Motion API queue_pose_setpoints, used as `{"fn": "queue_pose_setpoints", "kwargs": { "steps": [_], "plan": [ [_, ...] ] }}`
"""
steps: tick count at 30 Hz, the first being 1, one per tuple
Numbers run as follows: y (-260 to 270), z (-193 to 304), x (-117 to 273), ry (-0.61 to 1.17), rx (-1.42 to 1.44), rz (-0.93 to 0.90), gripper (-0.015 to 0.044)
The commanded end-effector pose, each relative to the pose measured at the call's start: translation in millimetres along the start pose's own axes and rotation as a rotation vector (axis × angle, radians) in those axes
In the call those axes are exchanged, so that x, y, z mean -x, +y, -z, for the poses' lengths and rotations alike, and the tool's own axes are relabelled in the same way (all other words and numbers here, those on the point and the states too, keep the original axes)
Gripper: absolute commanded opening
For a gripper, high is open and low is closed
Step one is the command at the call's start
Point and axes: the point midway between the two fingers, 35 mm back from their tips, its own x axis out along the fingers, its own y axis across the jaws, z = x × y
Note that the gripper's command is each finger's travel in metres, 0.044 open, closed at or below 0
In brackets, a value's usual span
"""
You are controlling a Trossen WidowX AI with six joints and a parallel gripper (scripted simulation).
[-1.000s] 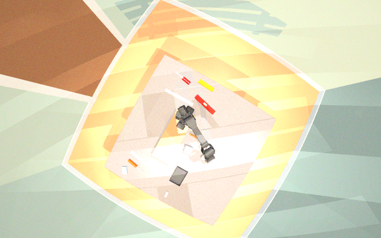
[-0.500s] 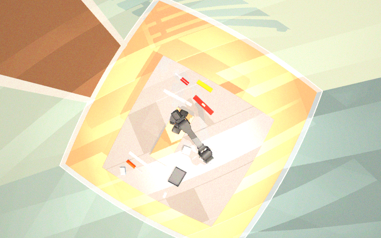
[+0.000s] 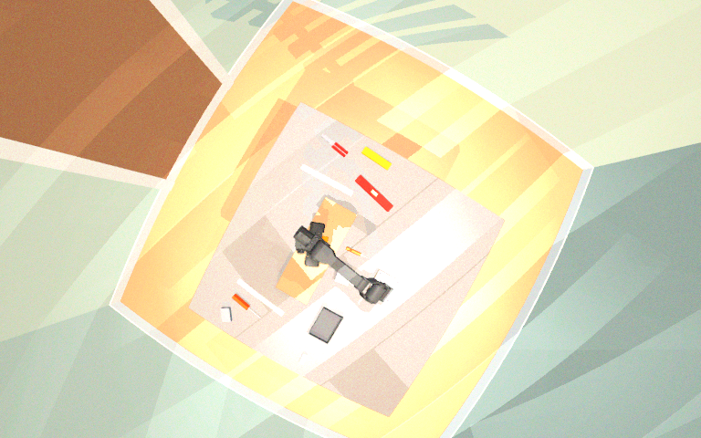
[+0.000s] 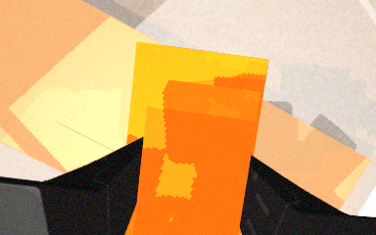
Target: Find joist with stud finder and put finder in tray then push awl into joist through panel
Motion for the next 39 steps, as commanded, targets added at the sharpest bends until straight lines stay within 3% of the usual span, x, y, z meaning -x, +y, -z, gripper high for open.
{"fn": "queue_pose_setpoints", "kwargs": {
  "steps": [1, 20, 39],
  "plan": [
    [26, -11, 4, -0.024, 0.061, -0.013, 0.0000],
    [161, -28, -6, -0.033, 0.378, -0.112, 0.0000],
    [290, 0, -6, -0.033, 0.696, -0.212, 0.0000]
  ]
}}
